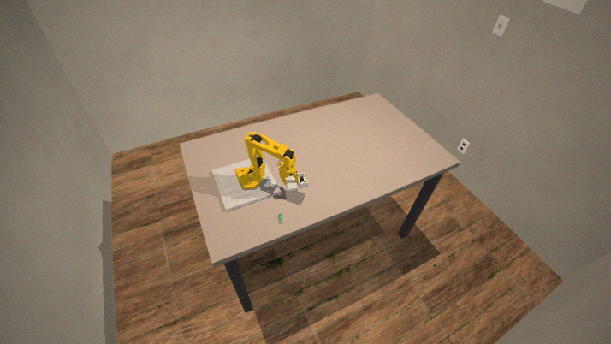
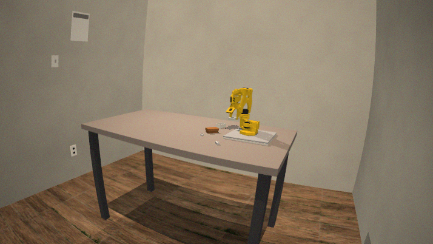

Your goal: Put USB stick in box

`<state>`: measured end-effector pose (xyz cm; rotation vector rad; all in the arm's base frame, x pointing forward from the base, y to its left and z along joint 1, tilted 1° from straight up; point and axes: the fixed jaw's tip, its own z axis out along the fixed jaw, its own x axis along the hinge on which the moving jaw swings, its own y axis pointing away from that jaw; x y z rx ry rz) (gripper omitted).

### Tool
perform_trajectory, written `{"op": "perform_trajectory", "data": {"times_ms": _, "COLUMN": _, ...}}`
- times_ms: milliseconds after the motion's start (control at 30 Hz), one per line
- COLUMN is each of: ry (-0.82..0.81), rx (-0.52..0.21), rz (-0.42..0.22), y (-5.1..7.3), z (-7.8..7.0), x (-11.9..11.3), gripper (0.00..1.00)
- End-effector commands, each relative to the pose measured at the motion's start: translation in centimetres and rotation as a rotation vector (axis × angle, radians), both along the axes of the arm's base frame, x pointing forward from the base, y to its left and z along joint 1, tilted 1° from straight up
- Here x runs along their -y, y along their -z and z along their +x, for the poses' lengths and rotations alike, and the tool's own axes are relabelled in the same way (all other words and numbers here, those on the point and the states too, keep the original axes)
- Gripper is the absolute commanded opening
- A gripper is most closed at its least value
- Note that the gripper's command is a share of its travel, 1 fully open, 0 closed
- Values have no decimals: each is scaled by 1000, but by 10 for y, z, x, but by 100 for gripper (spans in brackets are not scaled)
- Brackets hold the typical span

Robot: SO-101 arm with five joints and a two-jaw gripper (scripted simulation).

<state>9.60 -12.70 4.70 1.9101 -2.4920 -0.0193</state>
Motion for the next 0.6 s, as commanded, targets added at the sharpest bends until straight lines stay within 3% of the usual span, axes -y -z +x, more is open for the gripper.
{"op": "perform_trajectory", "data": {"times_ms": 0, "ry": -1, "rx": 18, "rz": -20, "y": -5, "z": 1, "x": 2, "gripper": 23}}
{"op": "perform_trajectory", "data": {"times_ms": 567, "ry": -1, "rx": 18, "rz": -20, "y": -11, "z": 5, "x": 7, "gripper": 23}}
